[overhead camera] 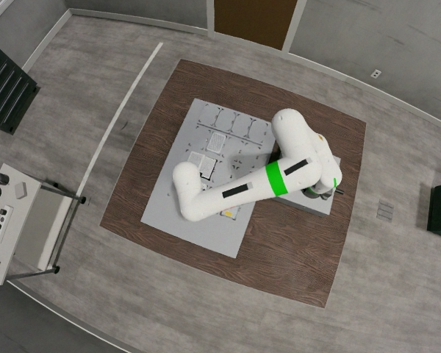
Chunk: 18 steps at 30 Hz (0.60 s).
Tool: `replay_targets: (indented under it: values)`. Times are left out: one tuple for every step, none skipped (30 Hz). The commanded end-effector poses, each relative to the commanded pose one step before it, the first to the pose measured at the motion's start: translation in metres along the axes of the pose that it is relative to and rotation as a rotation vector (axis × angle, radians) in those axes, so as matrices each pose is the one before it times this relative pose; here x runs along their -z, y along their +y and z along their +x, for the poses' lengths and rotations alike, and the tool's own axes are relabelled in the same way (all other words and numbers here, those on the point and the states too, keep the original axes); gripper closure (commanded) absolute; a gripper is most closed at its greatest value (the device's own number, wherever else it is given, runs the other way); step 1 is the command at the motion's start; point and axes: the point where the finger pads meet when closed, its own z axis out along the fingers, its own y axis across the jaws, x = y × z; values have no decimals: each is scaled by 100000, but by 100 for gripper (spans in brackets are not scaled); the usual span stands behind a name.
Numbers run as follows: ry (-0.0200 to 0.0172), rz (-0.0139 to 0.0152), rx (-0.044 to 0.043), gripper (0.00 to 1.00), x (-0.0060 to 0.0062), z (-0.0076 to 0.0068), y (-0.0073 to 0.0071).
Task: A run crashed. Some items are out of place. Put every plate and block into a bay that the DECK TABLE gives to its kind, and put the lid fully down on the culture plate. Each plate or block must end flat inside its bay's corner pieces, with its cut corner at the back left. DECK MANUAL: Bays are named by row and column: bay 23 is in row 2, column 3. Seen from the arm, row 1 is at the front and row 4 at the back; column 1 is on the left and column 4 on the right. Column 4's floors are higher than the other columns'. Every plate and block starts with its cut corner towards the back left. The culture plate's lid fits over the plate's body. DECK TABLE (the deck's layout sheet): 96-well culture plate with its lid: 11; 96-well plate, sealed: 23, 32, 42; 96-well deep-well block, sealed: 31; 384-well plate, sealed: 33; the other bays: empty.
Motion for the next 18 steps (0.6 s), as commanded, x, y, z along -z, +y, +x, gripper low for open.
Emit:
replay_targets:
  values:
    - [-72, 188, 27, 90, 598, -22, -61]
    - [0, 0, 0, 90, 133, 0, 0]
    - [1, -4, 0, 90, 140, -3, -6]
    - [0, 0, 0, 90, 133, 0, 0]
    - [0, 0, 0, 90, 133, 0, 0]
    - [0, 0, 0, 90, 133, 0, 0]
    - [0, 0, 0, 90, 133, 0, 0]
    - [0, 0, 0, 90, 0, 0, 0]
    - [0, 0, 0, 90, 0, 0, 0]
    - [-1, 2, 0, 90, 77, 1, 2]
    - [0, -1, 0, 90, 1, 0, -1]
    - [0, 0, 0, 90, 1, 0, -1]
    - [0, 0, 0, 90, 1, 0, 0]
    - [0, 0, 0, 90, 0, 0, 0]
    - [0, 0, 0, 90, 0, 0, 0]
    - [1, -1, 3333, 90, -17, 255, 70]
    - [1, 0, 411, 90, -14, 255, 79]
    - [1, 0, 0, 90, -11, 254, 80]
